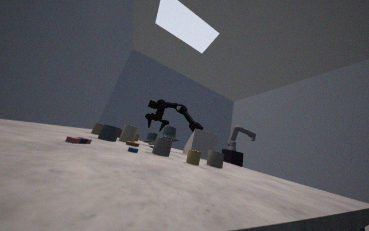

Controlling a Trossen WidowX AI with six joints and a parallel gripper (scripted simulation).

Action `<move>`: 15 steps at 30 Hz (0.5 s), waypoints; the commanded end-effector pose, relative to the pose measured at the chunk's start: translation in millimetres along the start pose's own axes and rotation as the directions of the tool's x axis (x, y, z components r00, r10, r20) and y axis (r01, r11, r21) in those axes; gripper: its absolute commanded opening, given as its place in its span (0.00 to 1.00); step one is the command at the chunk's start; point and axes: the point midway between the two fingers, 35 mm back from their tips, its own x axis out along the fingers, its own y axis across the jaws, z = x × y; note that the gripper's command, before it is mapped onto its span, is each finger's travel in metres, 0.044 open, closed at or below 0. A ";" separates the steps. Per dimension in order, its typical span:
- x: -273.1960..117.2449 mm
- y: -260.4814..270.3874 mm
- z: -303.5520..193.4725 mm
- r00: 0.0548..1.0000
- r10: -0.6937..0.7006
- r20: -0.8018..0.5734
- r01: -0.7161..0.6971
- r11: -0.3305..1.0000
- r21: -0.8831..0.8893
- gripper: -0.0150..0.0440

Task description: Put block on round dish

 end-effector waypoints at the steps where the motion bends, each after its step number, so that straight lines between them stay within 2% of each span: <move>1: 14.2 -0.6 -1.0 1.000 -0.012 -0.005 0.012 1.000 0.001 1.00; 15: 29.7 0.3 -1.2 1.000 -0.012 -0.006 0.012 1.000 0.001 1.00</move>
